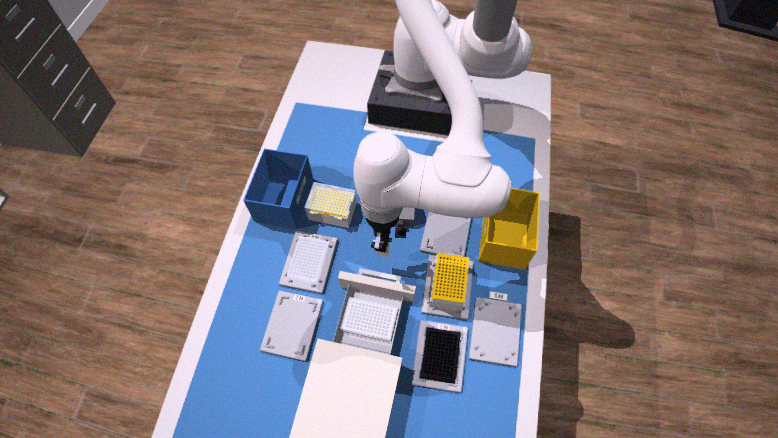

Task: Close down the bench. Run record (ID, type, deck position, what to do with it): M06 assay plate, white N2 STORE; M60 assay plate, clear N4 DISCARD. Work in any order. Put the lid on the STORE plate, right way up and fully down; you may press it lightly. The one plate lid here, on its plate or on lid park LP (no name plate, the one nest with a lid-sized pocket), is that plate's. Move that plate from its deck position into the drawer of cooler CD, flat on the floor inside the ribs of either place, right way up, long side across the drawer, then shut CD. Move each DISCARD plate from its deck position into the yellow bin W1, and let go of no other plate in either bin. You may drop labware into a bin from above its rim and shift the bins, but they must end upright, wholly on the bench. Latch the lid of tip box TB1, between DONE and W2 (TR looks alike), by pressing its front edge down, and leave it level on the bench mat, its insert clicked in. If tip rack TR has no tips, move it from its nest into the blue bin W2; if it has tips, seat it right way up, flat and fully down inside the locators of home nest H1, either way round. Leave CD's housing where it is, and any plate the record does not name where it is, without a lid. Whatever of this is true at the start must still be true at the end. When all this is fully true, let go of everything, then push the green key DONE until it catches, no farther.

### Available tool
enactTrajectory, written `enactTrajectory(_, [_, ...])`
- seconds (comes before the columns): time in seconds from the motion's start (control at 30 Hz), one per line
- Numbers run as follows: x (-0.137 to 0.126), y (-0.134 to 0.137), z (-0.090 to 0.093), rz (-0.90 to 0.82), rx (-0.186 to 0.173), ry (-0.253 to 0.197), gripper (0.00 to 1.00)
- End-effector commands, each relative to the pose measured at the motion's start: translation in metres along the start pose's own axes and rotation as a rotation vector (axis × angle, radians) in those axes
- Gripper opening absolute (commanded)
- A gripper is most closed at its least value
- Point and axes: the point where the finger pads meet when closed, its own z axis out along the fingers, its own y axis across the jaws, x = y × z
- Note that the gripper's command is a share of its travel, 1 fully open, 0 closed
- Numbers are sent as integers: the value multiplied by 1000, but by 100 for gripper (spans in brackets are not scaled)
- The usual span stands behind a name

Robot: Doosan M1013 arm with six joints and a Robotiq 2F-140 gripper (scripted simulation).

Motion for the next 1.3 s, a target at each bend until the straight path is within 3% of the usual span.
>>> enactTrajectory(0.0, [0,0,5,0,0,0,0])
enactTrajectory(1.27, [0,0,50,0,0,0,0])
